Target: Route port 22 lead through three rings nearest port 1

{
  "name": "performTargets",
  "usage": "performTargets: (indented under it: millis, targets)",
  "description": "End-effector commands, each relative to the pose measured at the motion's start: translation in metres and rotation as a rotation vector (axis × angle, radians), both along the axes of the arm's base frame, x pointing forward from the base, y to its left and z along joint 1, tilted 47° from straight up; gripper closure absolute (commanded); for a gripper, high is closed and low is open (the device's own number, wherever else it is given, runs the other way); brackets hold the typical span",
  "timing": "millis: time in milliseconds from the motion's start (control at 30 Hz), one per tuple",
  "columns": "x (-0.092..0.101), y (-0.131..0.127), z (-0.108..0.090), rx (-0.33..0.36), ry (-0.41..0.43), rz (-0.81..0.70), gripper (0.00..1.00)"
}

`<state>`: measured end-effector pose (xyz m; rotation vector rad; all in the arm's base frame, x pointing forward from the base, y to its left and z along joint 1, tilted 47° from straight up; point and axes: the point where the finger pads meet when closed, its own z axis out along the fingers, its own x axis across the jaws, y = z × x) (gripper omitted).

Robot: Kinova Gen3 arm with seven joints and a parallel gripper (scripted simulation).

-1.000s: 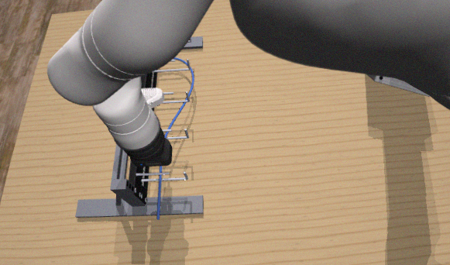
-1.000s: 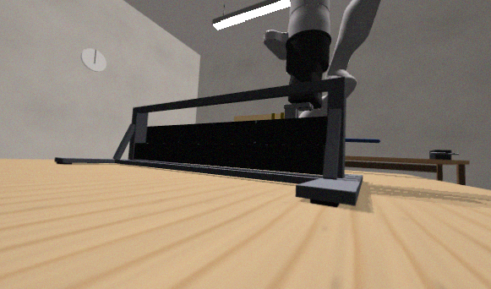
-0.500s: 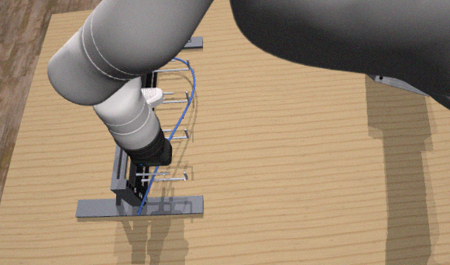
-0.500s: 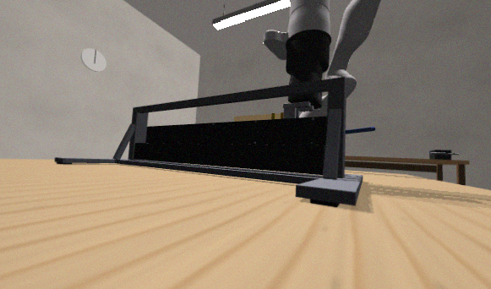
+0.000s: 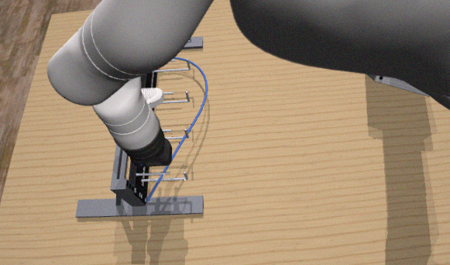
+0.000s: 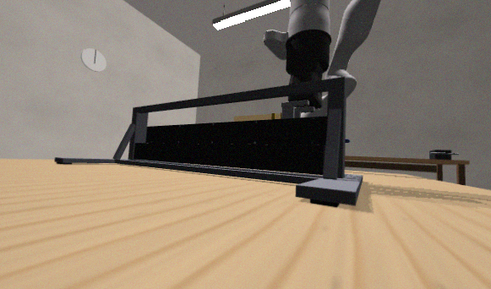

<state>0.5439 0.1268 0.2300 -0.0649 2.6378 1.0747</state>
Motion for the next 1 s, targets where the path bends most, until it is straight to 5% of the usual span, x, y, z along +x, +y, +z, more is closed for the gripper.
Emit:
performTargets:
  millis: [0, 967]
  targets:
    - [0.000, -0.001, 0.001, 0.000, -0.001, -0.002, 0.33]
    - [-0.005, -0.015, 0.014, 0.000, -0.001, -0.002, 0.33]
